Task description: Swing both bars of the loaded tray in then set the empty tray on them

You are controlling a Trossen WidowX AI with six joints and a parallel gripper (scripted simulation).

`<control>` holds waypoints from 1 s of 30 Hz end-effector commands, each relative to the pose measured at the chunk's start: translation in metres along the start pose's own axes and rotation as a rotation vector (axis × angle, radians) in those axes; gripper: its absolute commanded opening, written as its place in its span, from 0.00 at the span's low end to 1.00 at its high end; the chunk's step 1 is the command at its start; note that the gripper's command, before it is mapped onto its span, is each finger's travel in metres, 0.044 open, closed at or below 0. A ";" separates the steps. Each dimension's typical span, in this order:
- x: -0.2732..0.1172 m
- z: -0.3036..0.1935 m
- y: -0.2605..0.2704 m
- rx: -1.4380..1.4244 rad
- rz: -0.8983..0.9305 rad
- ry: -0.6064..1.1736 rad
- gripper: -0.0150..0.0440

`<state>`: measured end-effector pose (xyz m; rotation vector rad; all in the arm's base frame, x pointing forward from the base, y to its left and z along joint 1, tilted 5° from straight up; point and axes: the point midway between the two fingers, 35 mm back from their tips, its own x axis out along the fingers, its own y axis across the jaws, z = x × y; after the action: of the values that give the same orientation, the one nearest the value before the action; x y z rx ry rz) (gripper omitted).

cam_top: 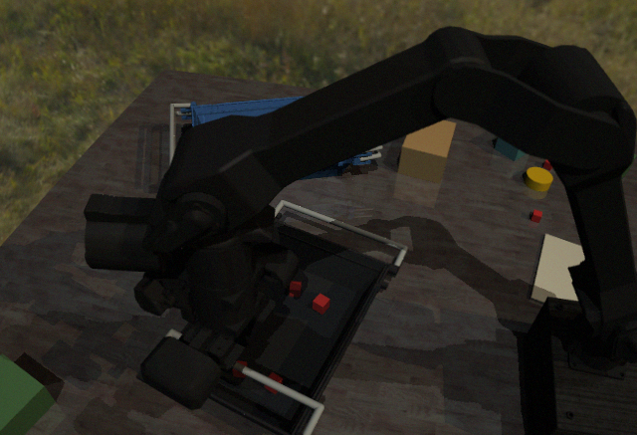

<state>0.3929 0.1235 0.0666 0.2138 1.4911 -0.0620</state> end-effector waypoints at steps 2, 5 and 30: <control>0.002 0.000 0.000 0.000 -0.002 0.004 0.40; 0.002 0.000 0.000 0.000 -0.002 0.004 0.40; -0.079 0.035 -0.098 0.030 -0.016 -0.014 0.40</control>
<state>0.4039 0.0598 0.1656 0.2157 1.4528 -0.0708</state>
